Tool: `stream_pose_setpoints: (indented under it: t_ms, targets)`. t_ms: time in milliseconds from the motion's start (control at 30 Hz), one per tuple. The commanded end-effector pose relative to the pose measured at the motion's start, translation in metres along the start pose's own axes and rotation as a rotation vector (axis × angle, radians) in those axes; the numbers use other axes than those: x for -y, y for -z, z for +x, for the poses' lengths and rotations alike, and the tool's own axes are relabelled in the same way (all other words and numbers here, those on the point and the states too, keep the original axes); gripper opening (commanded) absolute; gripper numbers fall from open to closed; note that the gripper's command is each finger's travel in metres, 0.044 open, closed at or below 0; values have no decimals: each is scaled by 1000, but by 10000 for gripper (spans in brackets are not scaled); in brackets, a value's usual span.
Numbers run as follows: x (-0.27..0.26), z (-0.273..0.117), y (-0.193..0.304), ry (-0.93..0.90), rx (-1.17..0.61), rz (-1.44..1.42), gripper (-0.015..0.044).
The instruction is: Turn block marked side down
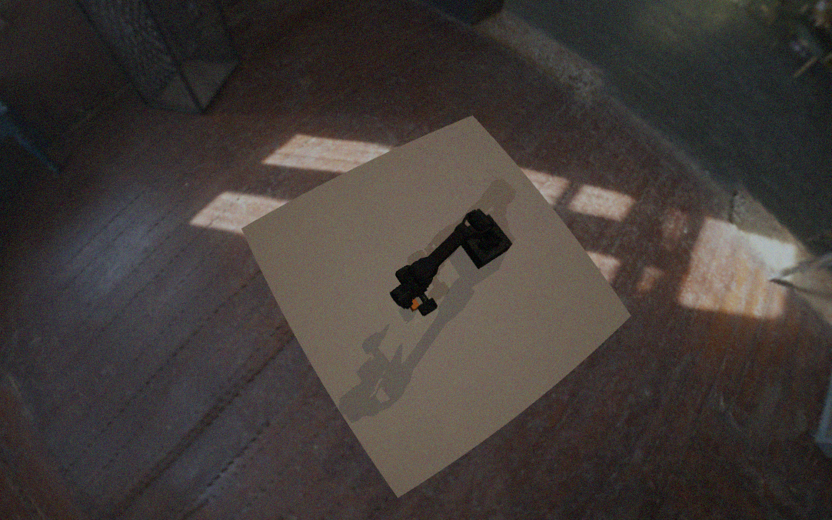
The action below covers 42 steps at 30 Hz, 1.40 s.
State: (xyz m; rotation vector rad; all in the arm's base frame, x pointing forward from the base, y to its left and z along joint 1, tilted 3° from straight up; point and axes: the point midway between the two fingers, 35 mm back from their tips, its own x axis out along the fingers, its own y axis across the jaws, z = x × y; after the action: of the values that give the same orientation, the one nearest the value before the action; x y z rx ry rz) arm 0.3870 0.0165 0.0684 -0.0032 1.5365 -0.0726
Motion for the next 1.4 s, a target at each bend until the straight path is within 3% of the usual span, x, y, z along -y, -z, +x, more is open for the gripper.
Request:
stream_pose_setpoints:
  t_ms: [0,100,1267,1367]
  targets:
    - [-1,11,1,-4,-16,5,440]
    - [-1,34,1,-4,-16,5,440]
    - [0,82,0,-4,-16,5,440]
    - [0,82,0,-4,-16,5,361]
